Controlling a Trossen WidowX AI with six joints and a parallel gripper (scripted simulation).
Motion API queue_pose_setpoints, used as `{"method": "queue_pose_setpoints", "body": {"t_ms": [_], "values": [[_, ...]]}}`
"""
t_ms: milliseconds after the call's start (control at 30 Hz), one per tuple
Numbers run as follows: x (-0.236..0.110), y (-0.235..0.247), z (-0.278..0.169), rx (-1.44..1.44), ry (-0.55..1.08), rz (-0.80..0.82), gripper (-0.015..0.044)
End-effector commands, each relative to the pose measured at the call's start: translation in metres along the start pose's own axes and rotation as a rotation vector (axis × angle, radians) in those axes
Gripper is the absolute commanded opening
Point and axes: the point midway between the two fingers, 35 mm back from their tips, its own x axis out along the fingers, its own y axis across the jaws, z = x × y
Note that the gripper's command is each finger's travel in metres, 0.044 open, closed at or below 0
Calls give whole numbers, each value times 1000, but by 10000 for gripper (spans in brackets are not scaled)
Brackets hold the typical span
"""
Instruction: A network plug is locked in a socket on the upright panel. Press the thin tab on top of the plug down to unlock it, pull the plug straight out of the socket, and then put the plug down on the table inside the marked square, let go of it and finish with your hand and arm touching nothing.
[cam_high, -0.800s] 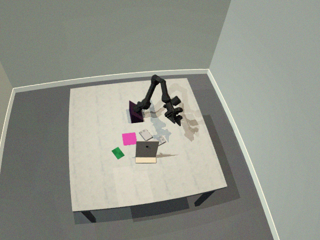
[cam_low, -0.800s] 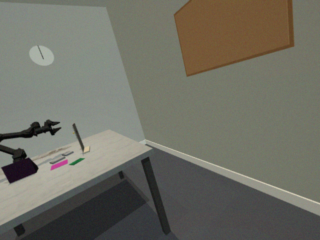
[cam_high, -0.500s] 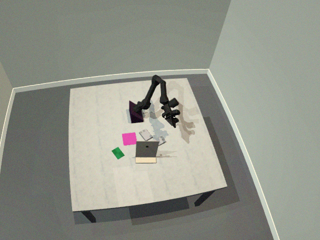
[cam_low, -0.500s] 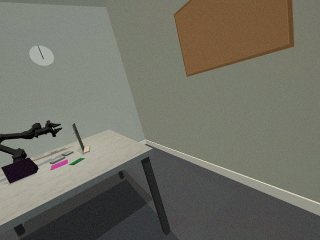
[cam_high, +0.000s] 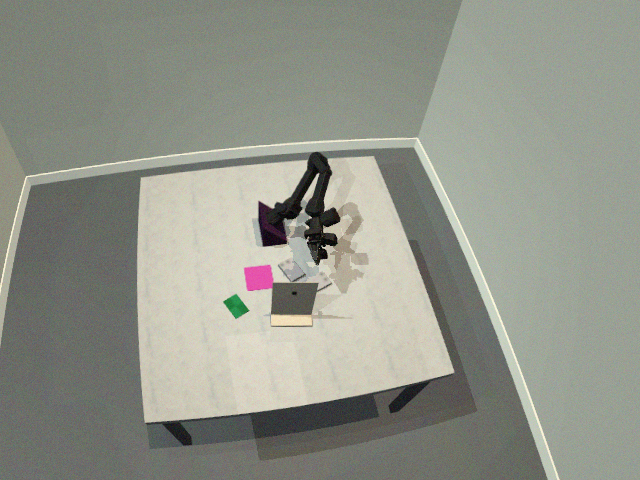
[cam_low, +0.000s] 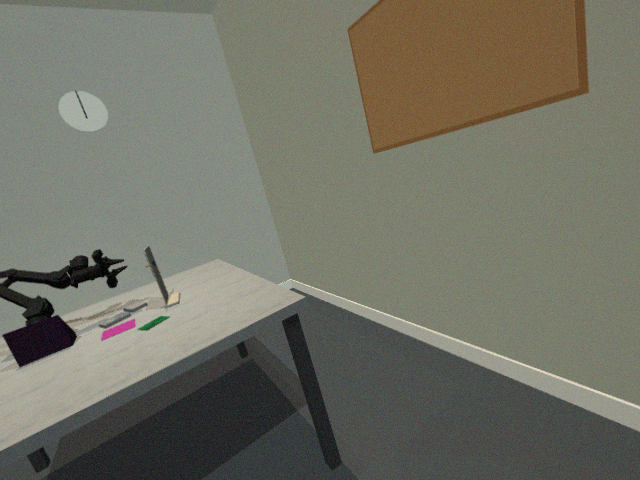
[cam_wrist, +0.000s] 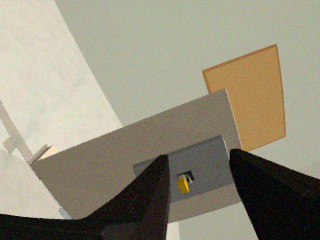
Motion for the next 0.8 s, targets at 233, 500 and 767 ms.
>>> {"method": "queue_pose_setpoints", "body": {"t_ms": [233, 500, 767], "values": [[-12, 5, -86, -282, 194, -44, 156], [-12, 5, -90, -299, 205, -45, 156], [7, 4, -86, -299, 205, -46, 156]]}}
